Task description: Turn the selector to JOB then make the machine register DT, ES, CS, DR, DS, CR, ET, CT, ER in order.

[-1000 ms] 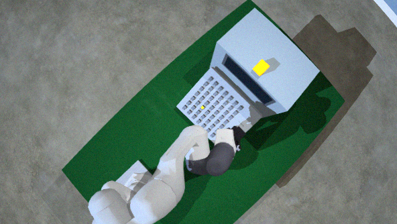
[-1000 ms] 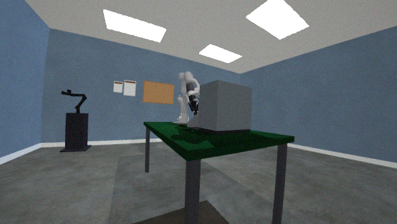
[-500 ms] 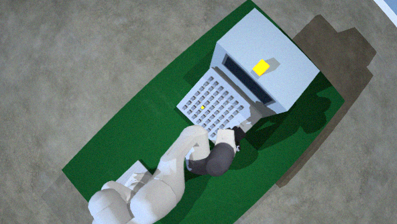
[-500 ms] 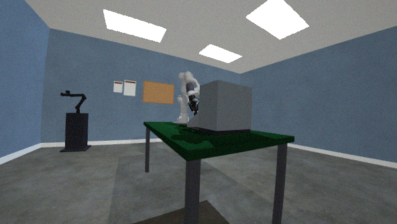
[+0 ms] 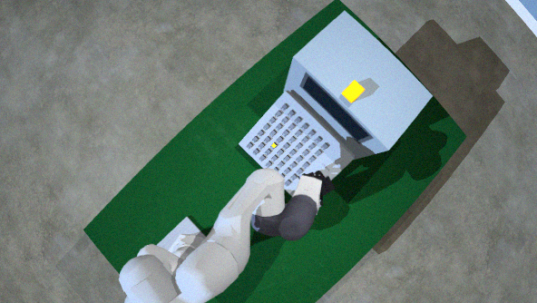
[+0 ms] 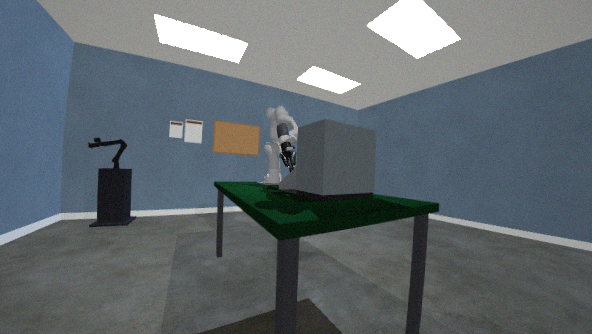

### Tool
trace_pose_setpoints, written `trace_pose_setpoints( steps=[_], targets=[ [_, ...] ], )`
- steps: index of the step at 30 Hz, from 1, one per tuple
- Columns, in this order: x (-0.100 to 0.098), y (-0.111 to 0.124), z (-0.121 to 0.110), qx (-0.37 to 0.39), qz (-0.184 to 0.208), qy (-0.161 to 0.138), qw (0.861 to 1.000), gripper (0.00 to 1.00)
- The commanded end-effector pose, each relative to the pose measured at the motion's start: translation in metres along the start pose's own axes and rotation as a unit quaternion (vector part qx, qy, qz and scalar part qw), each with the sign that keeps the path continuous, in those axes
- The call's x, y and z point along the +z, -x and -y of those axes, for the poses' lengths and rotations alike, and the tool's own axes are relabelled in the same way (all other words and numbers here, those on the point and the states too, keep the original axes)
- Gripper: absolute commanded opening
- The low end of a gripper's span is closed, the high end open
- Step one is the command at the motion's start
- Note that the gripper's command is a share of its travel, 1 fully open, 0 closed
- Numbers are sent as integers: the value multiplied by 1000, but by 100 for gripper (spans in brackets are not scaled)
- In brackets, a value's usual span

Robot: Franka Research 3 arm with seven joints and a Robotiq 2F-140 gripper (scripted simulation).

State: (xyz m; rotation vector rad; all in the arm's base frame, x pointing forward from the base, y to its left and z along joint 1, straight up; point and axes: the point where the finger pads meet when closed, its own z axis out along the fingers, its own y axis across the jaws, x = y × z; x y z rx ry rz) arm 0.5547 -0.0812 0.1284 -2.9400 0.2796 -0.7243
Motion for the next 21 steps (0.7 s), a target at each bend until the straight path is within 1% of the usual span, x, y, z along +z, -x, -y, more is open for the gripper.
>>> trace_pose_setpoints(
  steps=[1, 4, 6, 9, 21],
  targets=[
    [1, 0, 0, 83, 4, 9, 996, 10],
    [1, 0, 0, 112, 4, 10, 994, 10],
    [1, 0, 0, 112, 4, 10, 994, 10],
    [1, 0, 0, 153, 4, 10, 988, 10],
    [1, 0, 0, 257, 2, 10, 966, 10]
  ],
)
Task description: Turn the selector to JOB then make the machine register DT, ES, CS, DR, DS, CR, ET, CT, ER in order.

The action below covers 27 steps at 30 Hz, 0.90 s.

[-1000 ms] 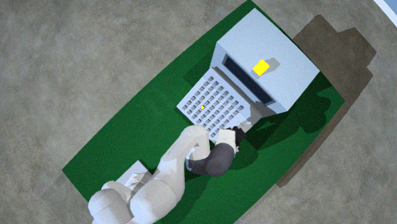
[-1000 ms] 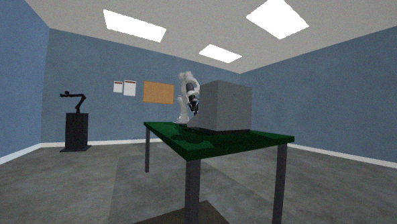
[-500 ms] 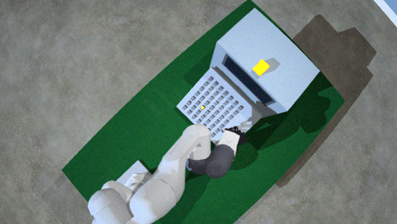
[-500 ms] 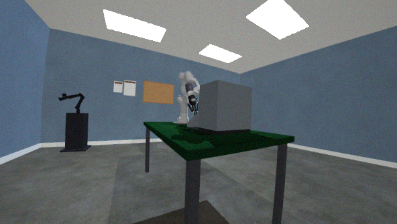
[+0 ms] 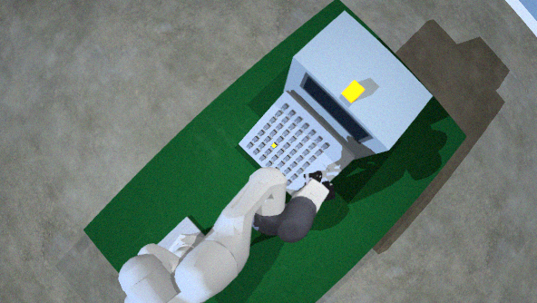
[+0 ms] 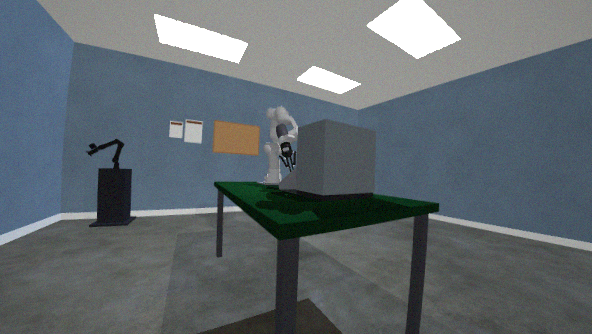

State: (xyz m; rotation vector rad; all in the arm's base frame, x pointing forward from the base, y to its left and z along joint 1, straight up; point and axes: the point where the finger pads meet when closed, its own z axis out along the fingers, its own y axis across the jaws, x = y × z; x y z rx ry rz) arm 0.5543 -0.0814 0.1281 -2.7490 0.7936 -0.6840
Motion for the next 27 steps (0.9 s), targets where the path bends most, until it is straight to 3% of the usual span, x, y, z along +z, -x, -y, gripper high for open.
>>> trace_pose_setpoints(
  steps=[1, 19, 27],
  targets=[
    [1, 0, 1, 73, 5, 19, 997, 10],
    [1, 0, 1, 208, 3, 19, 978, 10],
    [1, 0, 1, 282, 1, 19, 959, 10]
  ],
)
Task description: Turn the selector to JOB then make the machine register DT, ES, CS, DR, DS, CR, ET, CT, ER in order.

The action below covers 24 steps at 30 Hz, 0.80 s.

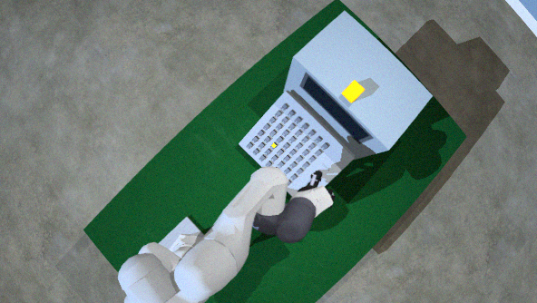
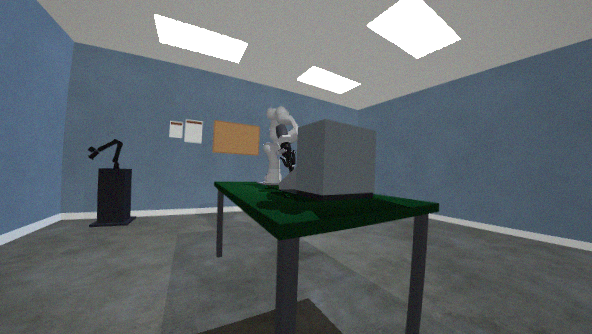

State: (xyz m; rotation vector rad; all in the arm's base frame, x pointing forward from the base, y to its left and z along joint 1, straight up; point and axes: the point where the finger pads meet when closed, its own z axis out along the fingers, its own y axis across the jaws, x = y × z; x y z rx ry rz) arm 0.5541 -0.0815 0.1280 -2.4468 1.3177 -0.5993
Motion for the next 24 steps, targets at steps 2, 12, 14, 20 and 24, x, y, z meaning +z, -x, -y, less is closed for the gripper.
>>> trace_pose_setpoints(
  steps=[2, 12, 14, 20, 24],
  targets=[
    [1, 0, 1, 88, -2, 23, 996, 10],
    [1, 0, 1, 162, -3, 23, 986, 10],
    [1, 0, 1, 178, -4, 23, 984, 10],
    [1, 0, 1, 224, -5, 23, 974, 10],
    [1, 0, 1, 249, -5, 22, 968, 10]
  ],
)
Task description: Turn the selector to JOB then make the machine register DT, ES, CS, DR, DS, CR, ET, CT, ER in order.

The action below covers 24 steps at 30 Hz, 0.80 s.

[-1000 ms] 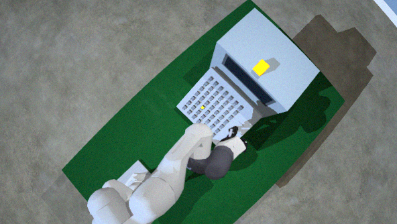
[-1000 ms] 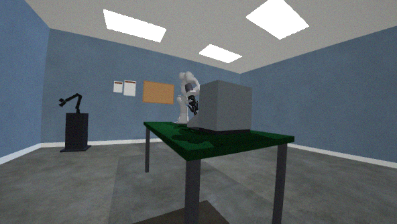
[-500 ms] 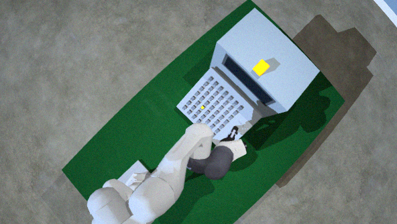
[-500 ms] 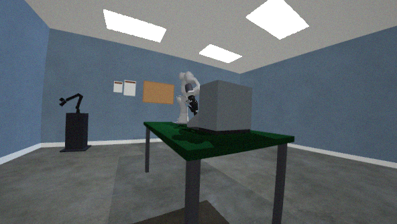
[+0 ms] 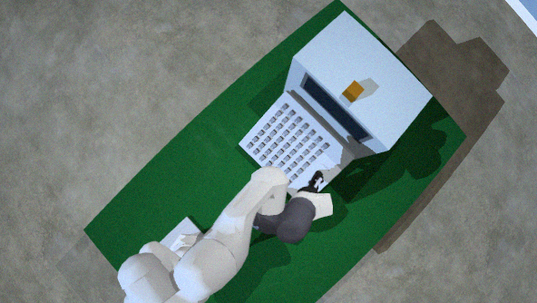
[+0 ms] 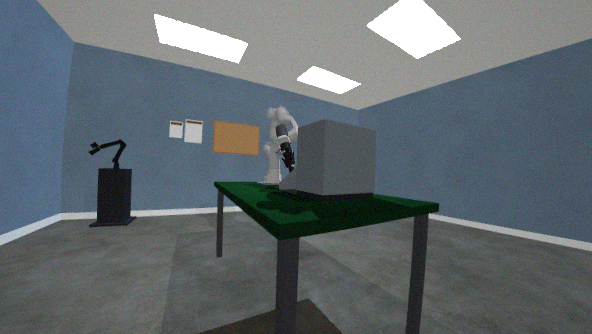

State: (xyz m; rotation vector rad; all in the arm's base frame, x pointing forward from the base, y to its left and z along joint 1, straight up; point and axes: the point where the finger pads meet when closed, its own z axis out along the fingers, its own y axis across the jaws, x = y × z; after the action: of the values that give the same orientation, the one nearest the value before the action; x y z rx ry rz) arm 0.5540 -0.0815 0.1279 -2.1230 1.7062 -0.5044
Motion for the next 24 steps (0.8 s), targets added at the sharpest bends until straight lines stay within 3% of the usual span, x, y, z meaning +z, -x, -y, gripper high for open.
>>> trace_pose_setpoints(
  steps=[1, 24],
  targets=[
    [1, 1, 1, 68, -9, 22, 997, 10],
    [1, 1, 1, 98, -10, 22, 995, 10]
  ],
)
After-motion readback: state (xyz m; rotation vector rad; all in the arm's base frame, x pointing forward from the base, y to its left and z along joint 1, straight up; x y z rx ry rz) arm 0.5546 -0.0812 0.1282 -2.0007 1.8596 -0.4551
